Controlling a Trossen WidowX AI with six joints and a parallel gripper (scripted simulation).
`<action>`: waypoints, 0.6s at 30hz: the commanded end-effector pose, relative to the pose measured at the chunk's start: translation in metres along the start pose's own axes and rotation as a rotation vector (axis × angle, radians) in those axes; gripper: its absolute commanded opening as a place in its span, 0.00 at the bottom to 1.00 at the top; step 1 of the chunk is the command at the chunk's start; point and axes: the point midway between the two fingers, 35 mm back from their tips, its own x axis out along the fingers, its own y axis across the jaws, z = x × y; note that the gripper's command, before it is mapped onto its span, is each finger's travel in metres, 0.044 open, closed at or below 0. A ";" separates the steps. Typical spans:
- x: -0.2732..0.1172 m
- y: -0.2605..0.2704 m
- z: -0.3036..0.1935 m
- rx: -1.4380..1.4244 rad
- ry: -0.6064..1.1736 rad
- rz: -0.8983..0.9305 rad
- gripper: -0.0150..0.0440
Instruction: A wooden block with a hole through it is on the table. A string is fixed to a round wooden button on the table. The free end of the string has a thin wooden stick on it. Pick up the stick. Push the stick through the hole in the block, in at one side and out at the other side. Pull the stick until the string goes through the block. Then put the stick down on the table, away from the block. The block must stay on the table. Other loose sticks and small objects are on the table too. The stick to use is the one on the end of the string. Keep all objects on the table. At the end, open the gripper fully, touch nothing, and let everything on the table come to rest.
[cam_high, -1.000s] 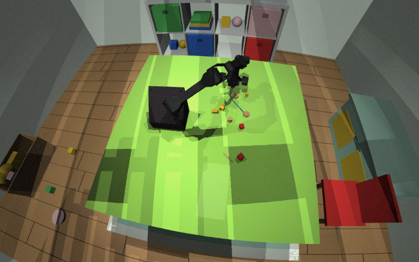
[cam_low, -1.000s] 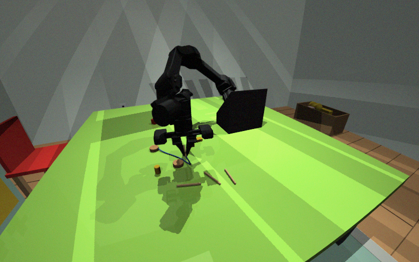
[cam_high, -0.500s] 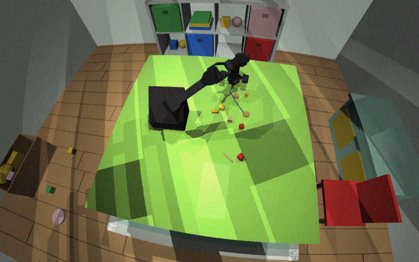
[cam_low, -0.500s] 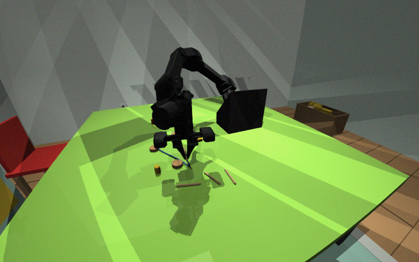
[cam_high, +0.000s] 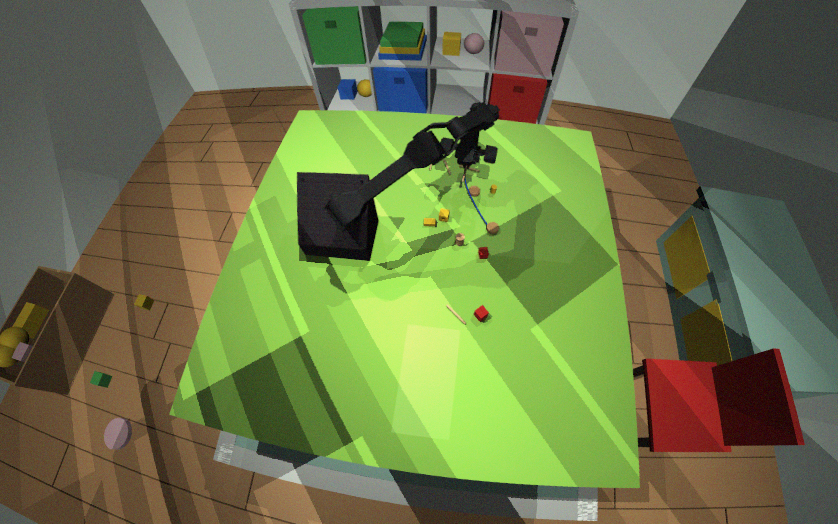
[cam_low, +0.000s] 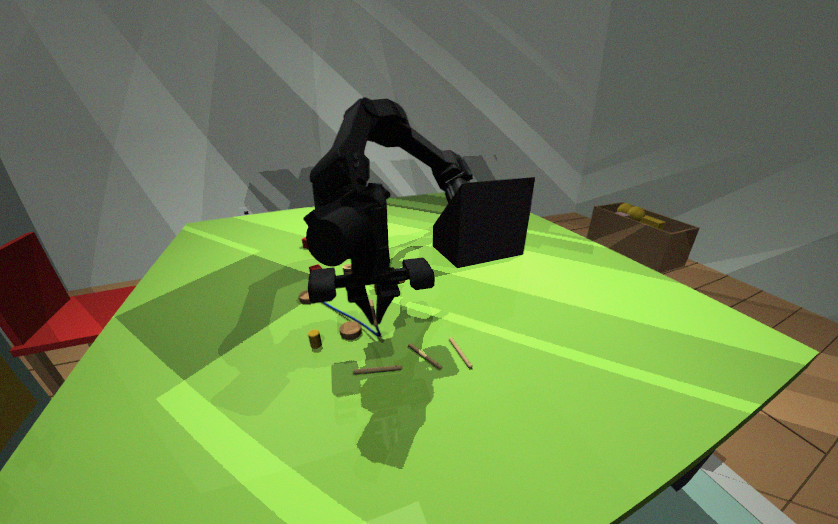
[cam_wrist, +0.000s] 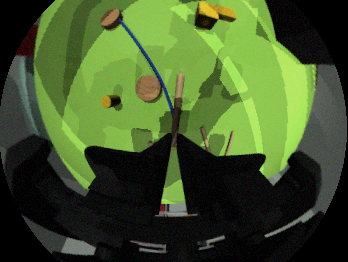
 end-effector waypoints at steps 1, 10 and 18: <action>0.000 -0.001 -0.002 0.005 0.006 -0.002 0.25; 0.009 -0.007 0.000 0.005 0.006 -0.002 0.25; 0.017 -0.012 0.003 0.004 0.005 -0.002 0.25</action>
